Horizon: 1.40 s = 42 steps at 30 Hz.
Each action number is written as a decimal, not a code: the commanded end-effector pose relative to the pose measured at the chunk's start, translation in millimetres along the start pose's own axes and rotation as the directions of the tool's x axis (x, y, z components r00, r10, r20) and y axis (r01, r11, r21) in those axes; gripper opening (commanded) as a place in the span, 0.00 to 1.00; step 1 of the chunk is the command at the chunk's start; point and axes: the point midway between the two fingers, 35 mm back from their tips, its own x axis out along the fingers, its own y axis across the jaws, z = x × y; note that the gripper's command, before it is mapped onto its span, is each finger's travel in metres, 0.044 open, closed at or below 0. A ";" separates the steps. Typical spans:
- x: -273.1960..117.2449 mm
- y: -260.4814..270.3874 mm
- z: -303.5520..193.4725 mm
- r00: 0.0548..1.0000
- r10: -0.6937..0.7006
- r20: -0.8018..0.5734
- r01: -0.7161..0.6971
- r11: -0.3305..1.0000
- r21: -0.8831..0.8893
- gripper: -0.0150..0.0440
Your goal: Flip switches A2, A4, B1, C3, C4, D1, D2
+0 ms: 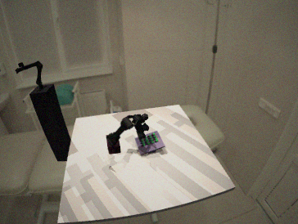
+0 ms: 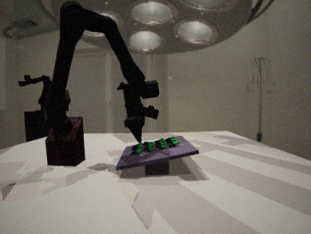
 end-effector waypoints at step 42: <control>4.7 -0.4 0.4 1.000 -0.003 0.003 0.003 1.000 -0.004 0.25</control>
